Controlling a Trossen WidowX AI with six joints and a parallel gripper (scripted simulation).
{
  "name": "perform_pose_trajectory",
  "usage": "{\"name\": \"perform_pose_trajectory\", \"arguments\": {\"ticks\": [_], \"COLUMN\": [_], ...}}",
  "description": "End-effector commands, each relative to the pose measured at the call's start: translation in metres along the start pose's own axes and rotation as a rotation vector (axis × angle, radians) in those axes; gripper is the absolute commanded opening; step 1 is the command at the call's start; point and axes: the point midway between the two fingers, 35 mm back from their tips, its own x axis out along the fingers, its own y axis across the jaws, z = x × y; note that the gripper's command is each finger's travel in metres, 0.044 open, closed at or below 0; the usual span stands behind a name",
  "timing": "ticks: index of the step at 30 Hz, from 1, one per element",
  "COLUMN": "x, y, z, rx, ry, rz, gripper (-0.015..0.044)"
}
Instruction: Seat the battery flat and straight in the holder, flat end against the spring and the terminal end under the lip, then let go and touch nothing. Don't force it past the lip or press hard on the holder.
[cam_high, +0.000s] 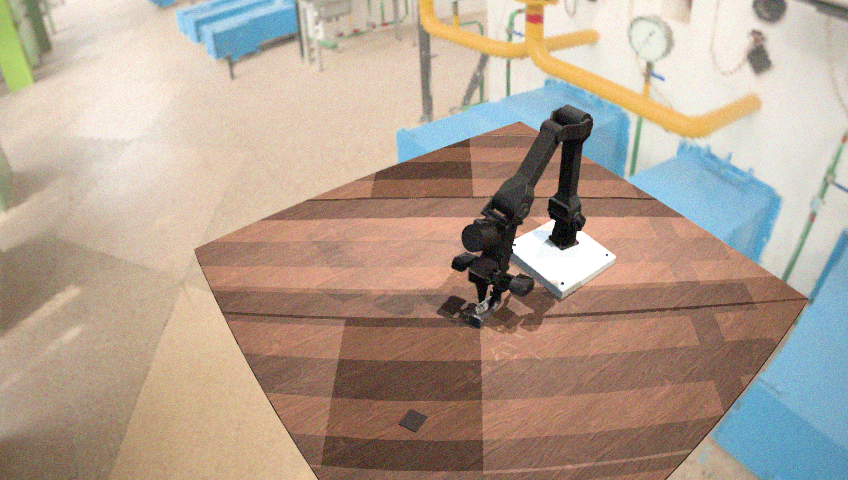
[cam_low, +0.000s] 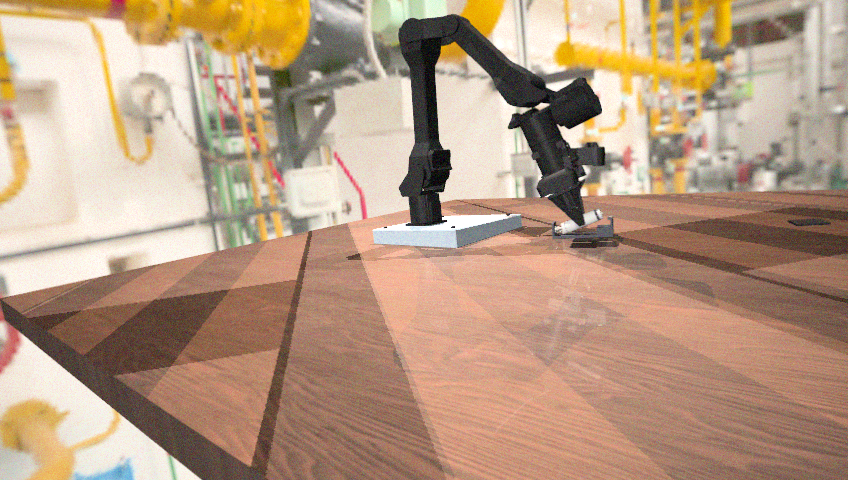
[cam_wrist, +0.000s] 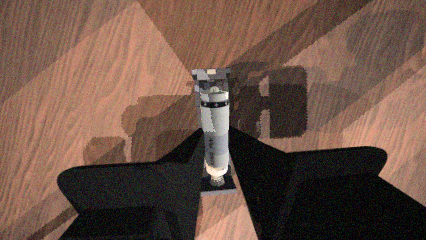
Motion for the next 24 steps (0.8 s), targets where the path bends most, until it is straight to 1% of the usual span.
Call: {"name": "perform_pose_trajectory", "arguments": {"ticks": [1, 24], "x": [0.0031, 0.0067], "y": [-0.0003, -0.0001], "z": [-0.0039, -0.0008], "rx": [0.007, 0.004], "ry": [0.043, 0.175], "rz": [-0.002, 0.002], "gripper": [0.0061, 0.0061]}}
